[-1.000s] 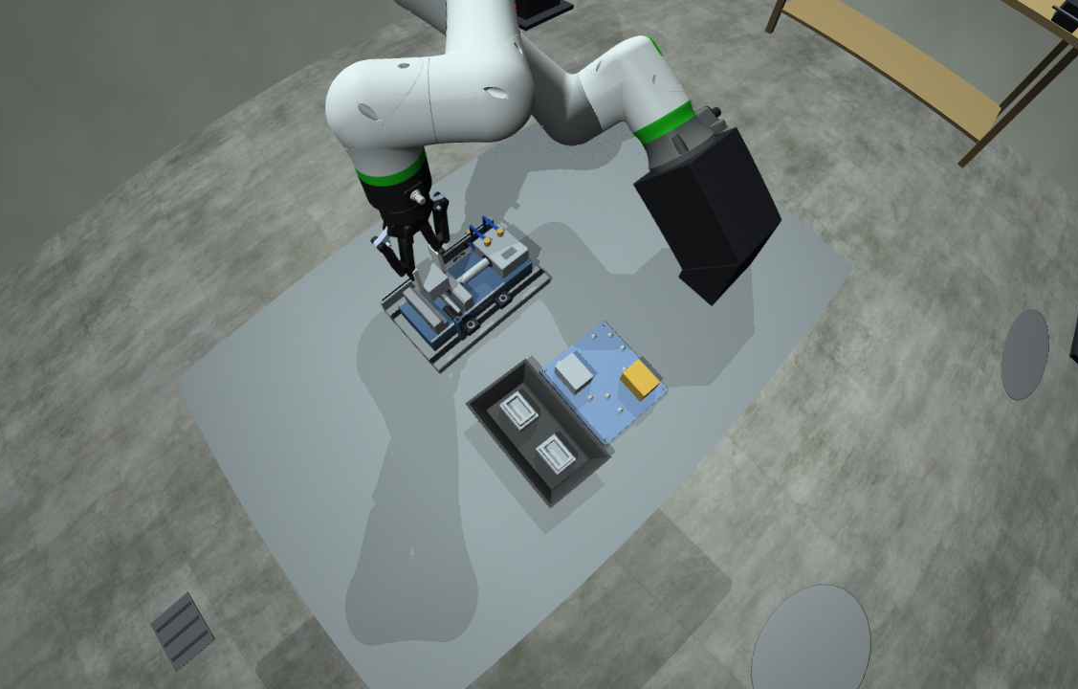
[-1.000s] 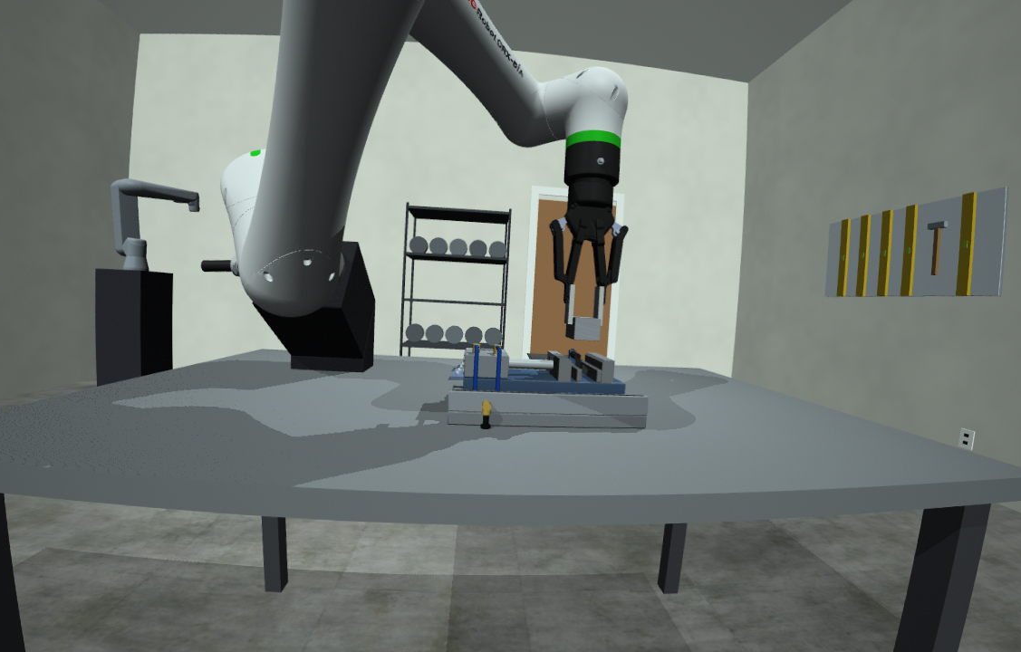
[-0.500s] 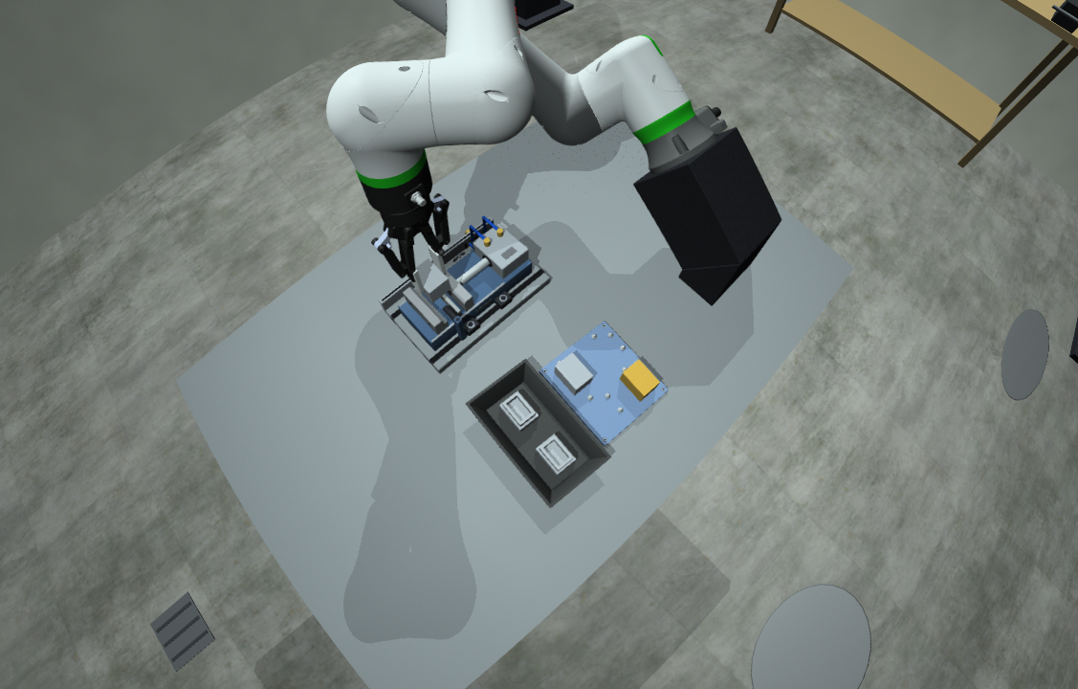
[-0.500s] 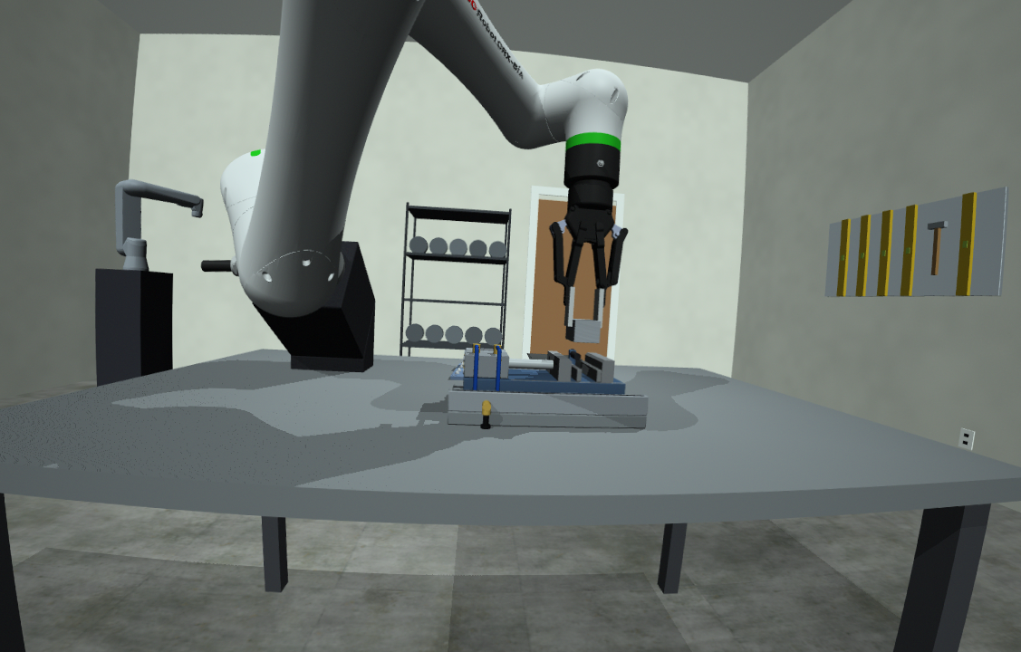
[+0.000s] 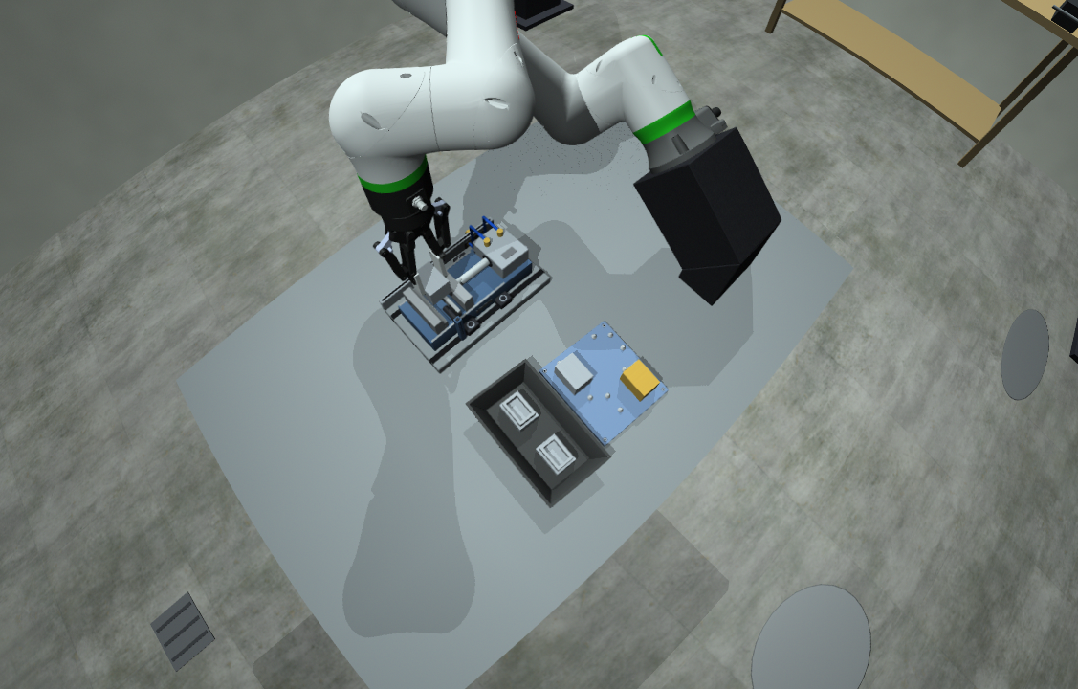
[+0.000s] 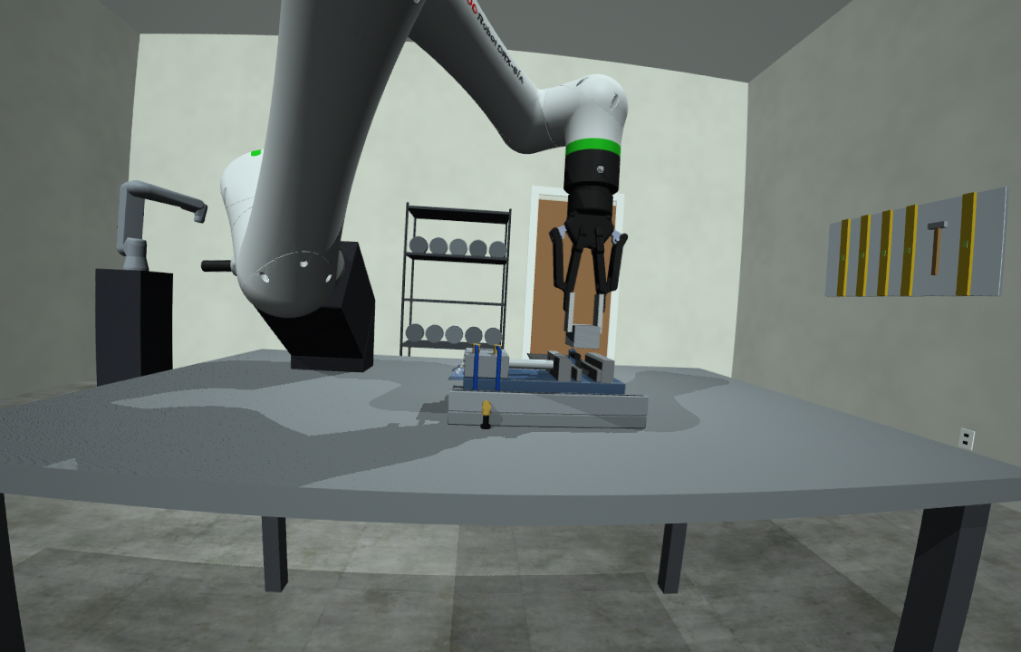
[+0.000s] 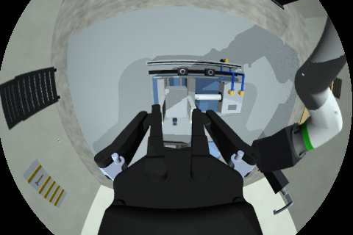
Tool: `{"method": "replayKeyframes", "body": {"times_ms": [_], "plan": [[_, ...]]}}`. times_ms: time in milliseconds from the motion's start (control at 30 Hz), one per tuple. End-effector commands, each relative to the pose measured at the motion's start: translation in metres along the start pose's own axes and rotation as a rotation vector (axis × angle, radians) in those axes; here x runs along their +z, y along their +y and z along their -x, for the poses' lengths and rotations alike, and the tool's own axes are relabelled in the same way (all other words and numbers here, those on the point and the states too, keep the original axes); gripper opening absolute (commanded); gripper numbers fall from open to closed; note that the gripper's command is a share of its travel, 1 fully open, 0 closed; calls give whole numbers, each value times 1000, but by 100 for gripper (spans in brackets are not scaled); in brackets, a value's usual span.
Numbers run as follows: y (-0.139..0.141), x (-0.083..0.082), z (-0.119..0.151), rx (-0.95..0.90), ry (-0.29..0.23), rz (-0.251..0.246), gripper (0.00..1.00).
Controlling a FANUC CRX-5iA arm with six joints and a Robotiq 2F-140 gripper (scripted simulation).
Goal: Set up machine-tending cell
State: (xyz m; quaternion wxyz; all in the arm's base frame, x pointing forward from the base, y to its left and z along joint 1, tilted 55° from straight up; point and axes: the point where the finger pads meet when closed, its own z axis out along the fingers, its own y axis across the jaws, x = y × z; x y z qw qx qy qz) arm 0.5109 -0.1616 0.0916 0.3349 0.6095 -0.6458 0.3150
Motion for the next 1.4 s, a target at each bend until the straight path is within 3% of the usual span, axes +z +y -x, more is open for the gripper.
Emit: {"method": "replayKeyframes", "body": {"times_ms": [0, 1367], "plan": [[0, 1, 0, 0, 0, 0, 0], [0, 10, 0, 0, 0, 0, 0]]}}
